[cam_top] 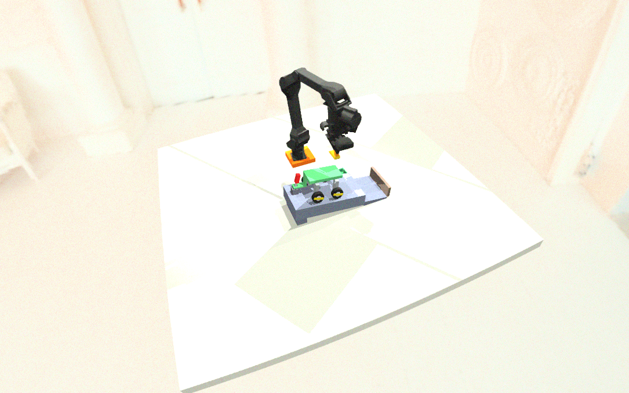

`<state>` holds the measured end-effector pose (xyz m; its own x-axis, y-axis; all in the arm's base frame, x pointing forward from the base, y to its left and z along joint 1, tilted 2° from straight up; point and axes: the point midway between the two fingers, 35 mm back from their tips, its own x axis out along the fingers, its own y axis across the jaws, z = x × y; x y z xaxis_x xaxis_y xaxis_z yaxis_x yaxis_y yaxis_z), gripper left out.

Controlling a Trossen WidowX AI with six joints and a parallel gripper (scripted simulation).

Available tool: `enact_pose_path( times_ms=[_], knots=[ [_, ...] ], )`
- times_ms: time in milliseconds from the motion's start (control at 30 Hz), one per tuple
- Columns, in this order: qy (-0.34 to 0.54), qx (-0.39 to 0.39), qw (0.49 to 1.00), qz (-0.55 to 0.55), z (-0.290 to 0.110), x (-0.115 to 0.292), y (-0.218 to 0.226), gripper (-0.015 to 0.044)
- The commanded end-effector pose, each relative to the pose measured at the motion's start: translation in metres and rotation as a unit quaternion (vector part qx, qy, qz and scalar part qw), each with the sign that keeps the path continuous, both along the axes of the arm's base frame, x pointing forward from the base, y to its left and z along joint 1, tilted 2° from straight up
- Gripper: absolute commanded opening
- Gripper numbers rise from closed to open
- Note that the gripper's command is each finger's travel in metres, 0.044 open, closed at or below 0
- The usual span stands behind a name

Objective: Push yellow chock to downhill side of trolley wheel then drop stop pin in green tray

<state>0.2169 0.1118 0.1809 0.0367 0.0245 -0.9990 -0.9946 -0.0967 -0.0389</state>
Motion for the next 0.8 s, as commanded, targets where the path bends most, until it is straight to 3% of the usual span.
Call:
enact_pose_path(
  times_ms=[0, 267, 767],
  knots=[
    [-0.005, 0.001, 1.0, -0.002, 0.001, 0.003, 0.015, 0.0],
    [-0.005, -0.001, 1.0, 0.022, 0.002, 0.007, 0.036, 0.0],
    [-0.001, -0.031, 0.958, 0.285, 0.002, 0.007, 0.039, 0.0]
  ],
)
